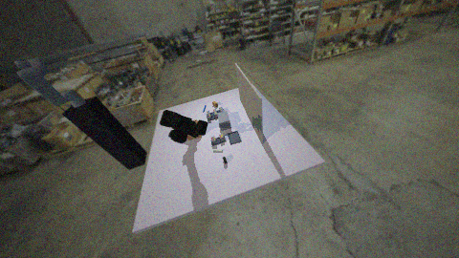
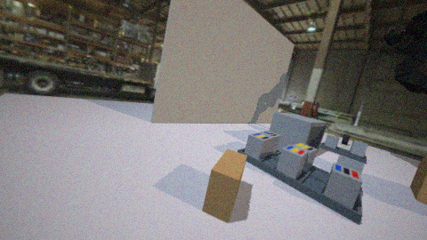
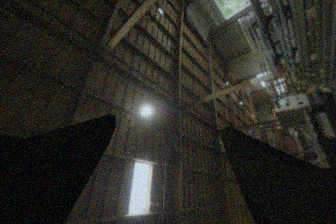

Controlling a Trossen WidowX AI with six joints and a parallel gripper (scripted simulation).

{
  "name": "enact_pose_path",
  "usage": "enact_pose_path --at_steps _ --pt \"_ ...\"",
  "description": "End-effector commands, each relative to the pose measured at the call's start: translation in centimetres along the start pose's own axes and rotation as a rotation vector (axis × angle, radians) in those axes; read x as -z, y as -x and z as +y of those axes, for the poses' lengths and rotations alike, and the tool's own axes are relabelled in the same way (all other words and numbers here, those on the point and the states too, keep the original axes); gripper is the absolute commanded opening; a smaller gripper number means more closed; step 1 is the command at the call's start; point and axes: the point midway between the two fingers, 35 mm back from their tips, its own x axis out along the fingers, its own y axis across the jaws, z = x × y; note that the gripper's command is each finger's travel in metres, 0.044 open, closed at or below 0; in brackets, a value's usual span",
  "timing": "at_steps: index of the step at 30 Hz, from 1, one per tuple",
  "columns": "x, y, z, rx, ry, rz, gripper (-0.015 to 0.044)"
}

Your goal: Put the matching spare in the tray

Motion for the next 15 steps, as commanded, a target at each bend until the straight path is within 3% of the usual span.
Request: enact_pose_path --at_steps 1,7,15 --pt "0.0 0.0 0.0 0.000 0.000 0.000 0.0426" --pt "0.0 0.1 0.3 -0.007 0.001 0.000 0.0440" --pt "2.5 3.2 10.7 -0.275 0.037 0.057 0.0440"
